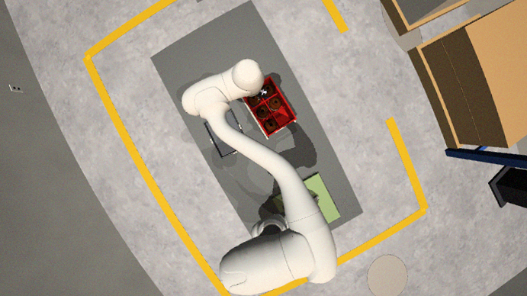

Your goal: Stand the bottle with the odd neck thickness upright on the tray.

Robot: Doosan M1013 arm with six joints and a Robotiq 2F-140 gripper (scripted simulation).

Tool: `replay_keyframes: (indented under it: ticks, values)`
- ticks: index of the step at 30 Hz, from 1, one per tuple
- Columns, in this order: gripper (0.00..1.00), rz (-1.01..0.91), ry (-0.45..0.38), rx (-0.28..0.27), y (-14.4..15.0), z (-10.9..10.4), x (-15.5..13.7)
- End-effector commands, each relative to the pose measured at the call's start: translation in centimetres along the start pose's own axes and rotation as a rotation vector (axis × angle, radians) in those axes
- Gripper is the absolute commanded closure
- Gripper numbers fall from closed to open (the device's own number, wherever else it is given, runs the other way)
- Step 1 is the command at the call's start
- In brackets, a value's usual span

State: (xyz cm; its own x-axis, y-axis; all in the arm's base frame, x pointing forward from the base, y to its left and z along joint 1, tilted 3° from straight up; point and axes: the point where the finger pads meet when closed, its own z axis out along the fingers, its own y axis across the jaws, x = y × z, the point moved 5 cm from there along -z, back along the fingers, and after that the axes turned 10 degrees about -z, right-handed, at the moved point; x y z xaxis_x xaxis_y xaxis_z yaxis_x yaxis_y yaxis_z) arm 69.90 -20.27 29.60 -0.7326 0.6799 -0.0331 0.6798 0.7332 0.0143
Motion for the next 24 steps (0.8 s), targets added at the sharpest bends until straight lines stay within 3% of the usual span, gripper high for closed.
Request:
replay_keyframes:
  ticks: [1, 24]
  values:
    - [0.62, 0.001, -0.009, -0.002, 0.1, -0.2, 0.0]
    - [0.62, 0.001, -0.009, -0.002, 0.1, 1.7, 0.0]
